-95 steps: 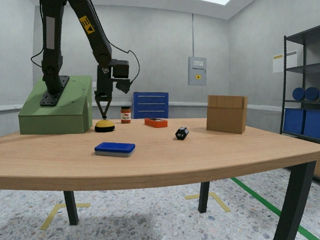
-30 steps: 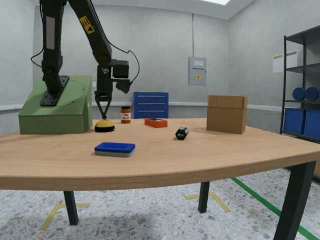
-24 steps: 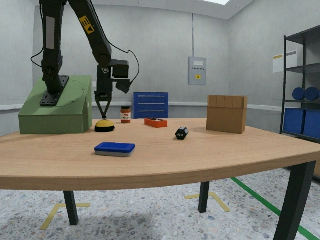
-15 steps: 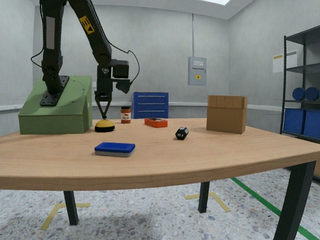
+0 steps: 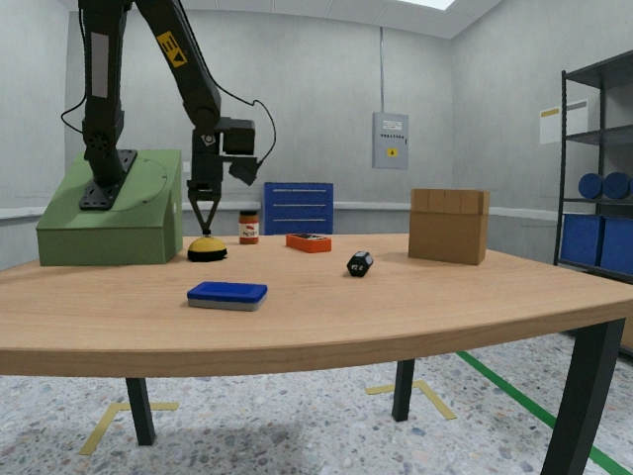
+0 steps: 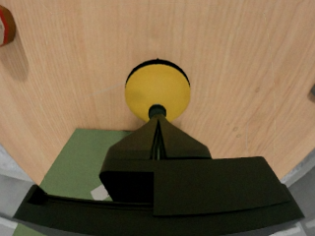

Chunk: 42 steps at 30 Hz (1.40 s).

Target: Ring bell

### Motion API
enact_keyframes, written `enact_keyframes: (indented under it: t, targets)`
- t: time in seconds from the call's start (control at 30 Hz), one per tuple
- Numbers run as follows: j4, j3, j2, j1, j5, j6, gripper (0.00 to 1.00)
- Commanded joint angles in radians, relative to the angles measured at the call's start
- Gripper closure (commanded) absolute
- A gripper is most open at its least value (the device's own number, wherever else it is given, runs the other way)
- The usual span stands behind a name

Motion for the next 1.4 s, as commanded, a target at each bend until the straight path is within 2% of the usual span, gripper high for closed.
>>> enact_keyframes:
  t: [0.0,0.13,0.43,0.5,0.93,1.37]
  targets:
    - [0.027,0.028,0.017,0.022,0.007,0.014,1.0]
    - [-0.028,0.035,-0.029,0.036,0.004,0.031,1.0]
    - [-0.155,0.068,-0.076,0.095,-0.012,0.107,1.0]
    - [-0.155,0.068,-0.076,0.095,-0.012,0.107,1.0]
    - [-0.365,0.142,-0.128,0.192,-0.026,0.233,1.0]
    - [-0.419,0.166,-0.134,0.215,-0.03,0.267,1.0]
